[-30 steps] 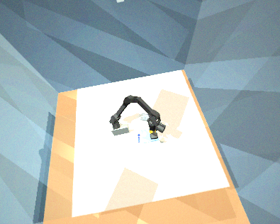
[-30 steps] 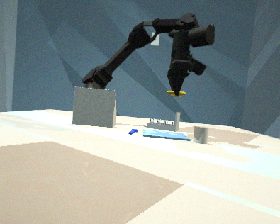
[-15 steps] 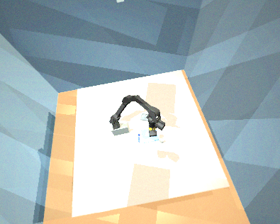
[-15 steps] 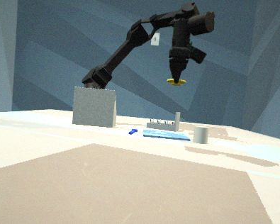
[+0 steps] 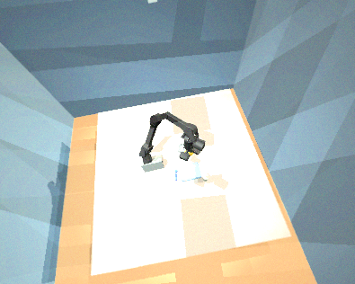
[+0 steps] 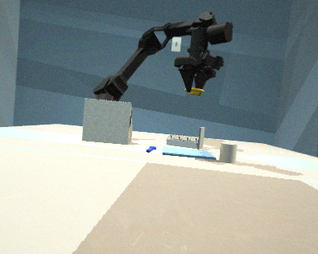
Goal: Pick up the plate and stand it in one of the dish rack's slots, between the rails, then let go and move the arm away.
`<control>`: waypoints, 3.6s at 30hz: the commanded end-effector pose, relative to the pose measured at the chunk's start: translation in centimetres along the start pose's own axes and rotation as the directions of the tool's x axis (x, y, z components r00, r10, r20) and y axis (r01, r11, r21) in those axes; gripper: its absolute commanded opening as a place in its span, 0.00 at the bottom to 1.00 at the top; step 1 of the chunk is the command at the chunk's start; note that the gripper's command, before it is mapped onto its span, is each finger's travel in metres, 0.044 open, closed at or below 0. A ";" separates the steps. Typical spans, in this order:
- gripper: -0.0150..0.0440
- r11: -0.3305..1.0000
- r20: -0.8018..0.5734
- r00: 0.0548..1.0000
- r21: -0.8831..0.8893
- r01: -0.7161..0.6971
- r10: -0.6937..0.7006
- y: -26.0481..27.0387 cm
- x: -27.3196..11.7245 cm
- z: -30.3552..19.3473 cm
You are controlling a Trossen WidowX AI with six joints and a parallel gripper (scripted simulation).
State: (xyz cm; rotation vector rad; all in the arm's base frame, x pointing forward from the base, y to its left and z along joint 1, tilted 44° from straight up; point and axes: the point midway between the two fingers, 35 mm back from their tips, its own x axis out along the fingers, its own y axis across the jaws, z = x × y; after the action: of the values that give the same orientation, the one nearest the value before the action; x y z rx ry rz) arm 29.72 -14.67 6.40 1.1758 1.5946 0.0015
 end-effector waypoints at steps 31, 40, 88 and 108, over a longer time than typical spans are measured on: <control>0.25 0.407 -0.009 1.000 0.913 0.002 0.014 7.2 0.7 -14.7; 0.25 0.263 -0.012 1.000 0.965 0.008 0.016 7.5 1.1 -16.7; 0.25 0.850 0.641 0.599 0.510 0.135 -0.480 3.3 12.0 -11.8; 0.25 0.972 0.907 0.351 0.203 0.119 -0.232 5.4 13.6 -12.2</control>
State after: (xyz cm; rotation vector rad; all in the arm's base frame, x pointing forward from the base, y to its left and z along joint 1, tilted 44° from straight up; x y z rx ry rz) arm 25.51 3.52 3.91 0.7891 0.6967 -0.8167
